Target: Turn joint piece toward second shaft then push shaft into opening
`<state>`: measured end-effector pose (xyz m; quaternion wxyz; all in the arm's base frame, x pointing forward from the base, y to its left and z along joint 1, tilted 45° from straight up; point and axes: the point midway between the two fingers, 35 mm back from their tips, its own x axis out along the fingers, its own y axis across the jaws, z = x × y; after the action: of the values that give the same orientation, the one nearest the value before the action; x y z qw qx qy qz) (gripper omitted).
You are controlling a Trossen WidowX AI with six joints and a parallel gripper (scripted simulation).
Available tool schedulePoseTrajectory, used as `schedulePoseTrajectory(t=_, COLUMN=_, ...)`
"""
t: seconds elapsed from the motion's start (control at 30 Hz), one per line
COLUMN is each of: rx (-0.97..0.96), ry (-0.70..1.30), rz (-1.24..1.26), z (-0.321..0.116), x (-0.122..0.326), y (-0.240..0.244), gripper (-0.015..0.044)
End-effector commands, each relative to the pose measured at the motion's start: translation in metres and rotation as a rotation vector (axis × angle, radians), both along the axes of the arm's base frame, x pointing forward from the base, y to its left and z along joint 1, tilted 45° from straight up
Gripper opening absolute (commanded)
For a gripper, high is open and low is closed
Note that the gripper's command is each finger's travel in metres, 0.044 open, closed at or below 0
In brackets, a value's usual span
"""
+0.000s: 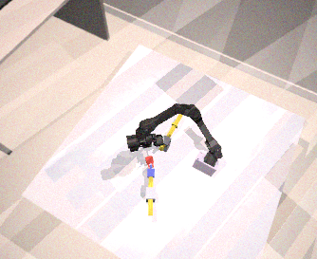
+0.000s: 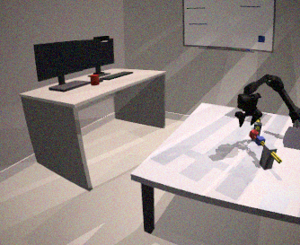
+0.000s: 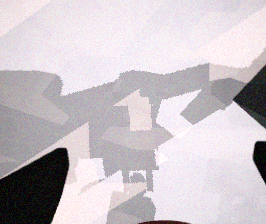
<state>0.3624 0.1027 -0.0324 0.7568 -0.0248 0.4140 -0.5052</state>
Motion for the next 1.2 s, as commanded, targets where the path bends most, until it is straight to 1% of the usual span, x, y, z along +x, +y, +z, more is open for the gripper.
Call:
schedulePoseTrajectory(t=0.0, rx=-0.006, ry=0.003, rz=0.007, z=-0.012, x=-0.001, y=-0.013, gripper=0.0440)
schedulePoseTrajectory(t=0.17, rx=-0.007, ry=0.003, rz=0.006, z=-0.020, x=-0.003, y=-0.020, gripper=0.0440)
schedulePoseTrajectory(t=0.53, rx=-0.003, ry=0.005, rz=0.007, z=-0.055, x=-0.049, y=0.015, gripper=0.0440)
schedulePoseTrajectory(t=1.17, rx=-0.004, ry=0.004, rz=0.006, z=-0.072, x=-0.046, y=-0.004, gripper=0.0440)
